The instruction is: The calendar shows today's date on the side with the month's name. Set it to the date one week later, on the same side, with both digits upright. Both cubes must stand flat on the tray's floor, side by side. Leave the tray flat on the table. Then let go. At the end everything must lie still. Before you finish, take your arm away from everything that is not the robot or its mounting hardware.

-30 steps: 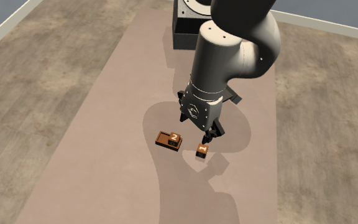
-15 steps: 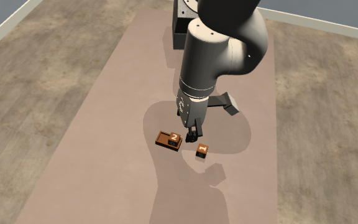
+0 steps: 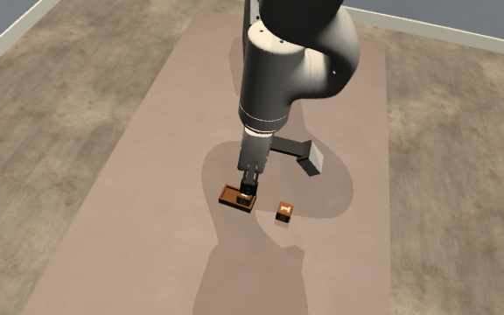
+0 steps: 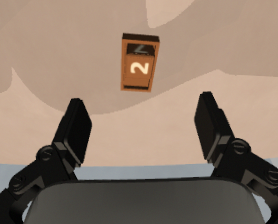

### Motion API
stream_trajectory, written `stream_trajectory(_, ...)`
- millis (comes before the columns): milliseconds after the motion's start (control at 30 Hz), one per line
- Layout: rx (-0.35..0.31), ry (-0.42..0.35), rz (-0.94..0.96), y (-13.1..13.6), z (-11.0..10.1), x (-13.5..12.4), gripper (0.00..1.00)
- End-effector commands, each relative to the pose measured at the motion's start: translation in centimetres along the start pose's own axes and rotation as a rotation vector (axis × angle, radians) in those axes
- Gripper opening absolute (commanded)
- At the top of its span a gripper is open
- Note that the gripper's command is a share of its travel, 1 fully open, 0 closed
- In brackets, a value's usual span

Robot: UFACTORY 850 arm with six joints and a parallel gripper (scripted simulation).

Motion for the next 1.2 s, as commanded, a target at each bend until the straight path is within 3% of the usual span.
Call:
stream_trajectory(0, 0.008, 0.033, 0.13, -0.14, -0.01, -0.98, 1.0)
stream_trajectory(167, 0.009, 0.034, 0.162, -0.2, -0.01, -1.15, 1.0)
stream_trajectory(200, 0.009, 0.034, 0.162, -0.2, -0.01, -1.15, 0.47)
stream_trajectory(1167, 0.009, 0.034, 0.162, -0.2, -0.01, -1.15, 0.47)
Point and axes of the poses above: the point where the finger pads meet when closed, its own z axis out along the fingers, its own y axis across the jaws, x = y × z, the point moved 10 cm from there along -z, back along the fingers, and after that the axes turned 4 degrees about -z, right-handed, at the moved point
